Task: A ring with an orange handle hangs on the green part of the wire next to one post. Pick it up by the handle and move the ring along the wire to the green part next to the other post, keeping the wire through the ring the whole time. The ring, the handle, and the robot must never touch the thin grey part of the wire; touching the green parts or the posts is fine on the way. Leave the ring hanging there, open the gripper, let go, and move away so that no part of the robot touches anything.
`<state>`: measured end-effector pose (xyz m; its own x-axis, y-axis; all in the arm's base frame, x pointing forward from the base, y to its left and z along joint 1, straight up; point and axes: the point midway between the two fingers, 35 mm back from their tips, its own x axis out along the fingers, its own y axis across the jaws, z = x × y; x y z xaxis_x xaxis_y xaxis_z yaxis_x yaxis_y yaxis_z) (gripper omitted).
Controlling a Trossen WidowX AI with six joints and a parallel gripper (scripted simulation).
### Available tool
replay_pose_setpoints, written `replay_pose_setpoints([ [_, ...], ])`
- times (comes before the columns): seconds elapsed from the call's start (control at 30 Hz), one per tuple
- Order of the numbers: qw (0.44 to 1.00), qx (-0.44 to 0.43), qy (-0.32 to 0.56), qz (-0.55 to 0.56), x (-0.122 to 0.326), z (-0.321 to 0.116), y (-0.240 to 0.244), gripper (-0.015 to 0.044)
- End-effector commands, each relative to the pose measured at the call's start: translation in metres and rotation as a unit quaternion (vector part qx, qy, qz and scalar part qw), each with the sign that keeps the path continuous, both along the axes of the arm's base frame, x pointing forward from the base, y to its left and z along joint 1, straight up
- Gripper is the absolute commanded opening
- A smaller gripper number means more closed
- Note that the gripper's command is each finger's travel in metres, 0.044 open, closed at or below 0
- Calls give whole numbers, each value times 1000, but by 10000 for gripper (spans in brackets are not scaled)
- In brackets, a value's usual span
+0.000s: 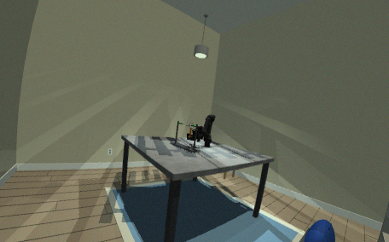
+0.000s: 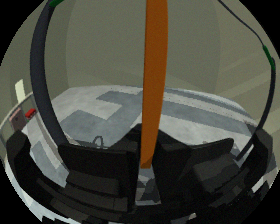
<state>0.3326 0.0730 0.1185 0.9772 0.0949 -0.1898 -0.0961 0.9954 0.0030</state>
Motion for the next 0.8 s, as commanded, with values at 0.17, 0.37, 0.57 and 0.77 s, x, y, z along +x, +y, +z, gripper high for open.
replay_pose_setpoints([
  [0.17,1000,-1,-3,-1,1,3,9,-150],
  [0.37,1000,0,2,-1,0,3,14,-150],
  [0.57,1000,-1,20,0,-5,2,16,-150],
  [0.77,1000,-1,28,0,-7,-5,17,-150],
])
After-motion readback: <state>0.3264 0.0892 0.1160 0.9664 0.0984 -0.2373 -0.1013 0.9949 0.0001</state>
